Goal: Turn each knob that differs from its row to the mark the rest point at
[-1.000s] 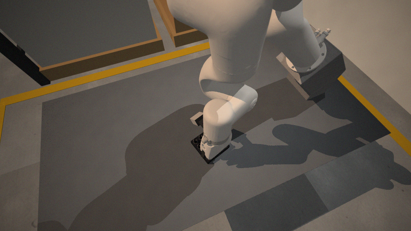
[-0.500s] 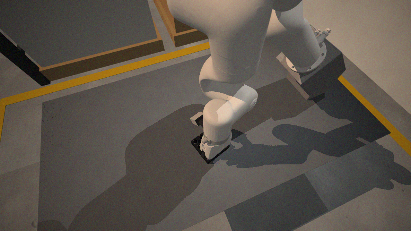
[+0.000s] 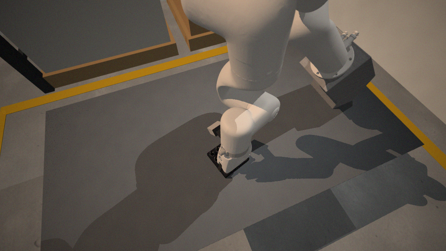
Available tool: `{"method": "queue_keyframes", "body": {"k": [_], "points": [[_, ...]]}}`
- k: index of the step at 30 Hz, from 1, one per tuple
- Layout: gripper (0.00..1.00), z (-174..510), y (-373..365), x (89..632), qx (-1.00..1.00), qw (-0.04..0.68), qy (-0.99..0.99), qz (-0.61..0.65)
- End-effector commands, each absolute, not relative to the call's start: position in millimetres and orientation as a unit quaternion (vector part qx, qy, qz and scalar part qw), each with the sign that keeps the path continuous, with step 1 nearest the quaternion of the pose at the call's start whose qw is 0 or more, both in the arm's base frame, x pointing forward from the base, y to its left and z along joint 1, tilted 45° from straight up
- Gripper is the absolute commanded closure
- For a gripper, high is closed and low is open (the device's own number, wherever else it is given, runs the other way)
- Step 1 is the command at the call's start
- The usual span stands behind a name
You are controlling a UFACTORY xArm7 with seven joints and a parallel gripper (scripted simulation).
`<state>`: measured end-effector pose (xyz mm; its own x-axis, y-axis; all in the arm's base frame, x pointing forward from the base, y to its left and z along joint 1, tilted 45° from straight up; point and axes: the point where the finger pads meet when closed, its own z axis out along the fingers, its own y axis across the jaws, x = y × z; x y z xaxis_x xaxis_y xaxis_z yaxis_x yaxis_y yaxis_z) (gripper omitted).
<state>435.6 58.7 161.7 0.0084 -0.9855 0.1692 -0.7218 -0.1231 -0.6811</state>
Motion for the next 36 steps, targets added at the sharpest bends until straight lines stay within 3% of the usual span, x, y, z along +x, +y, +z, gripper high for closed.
{"method": "queue_keyframes", "body": {"k": [1, 36], "points": [[0.92, 162.2, 59.0, 435.9, -0.67, 0.213, 0.638, -0.315], [0.92, 162.2, 59.0, 435.9, -0.474, 0.289, 0.794, -0.246]]}}
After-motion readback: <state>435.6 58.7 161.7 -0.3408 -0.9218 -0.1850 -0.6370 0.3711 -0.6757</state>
